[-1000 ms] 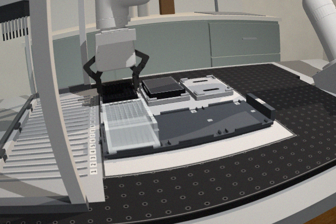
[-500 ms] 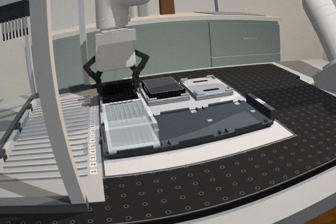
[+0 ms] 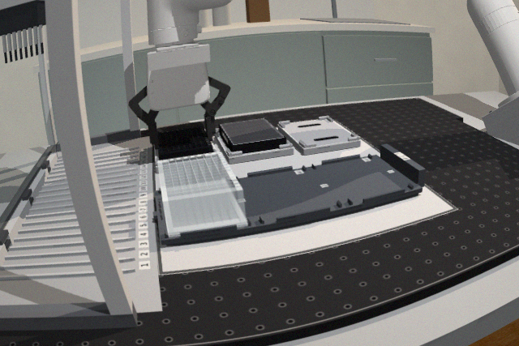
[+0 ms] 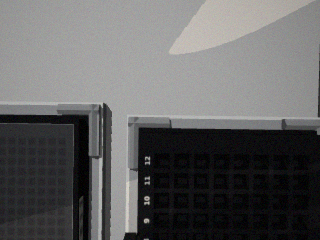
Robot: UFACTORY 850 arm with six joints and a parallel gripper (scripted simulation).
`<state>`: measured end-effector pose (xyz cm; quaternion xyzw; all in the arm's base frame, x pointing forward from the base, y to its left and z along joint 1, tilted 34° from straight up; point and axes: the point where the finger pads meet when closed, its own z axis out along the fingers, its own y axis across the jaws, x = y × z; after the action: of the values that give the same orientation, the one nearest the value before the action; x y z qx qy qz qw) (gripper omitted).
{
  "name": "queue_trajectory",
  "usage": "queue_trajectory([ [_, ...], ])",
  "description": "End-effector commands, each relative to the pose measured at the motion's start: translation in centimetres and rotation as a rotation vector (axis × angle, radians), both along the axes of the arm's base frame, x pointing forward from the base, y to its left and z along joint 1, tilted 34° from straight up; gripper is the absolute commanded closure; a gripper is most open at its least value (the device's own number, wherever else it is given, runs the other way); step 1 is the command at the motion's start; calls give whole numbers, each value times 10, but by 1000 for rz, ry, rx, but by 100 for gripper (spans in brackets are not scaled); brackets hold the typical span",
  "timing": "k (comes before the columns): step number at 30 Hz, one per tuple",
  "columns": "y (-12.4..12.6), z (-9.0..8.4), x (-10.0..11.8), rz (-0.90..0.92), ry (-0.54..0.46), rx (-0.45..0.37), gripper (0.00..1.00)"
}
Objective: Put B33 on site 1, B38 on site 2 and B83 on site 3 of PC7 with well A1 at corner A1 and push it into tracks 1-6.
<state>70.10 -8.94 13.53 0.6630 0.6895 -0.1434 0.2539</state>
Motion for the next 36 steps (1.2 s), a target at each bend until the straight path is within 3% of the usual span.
queue_trajectory([
  [1, 0, 1, 1, 1, -2, 0, 100],
  [36, 9, 14, -2, 1, -2, 0, 100],
])
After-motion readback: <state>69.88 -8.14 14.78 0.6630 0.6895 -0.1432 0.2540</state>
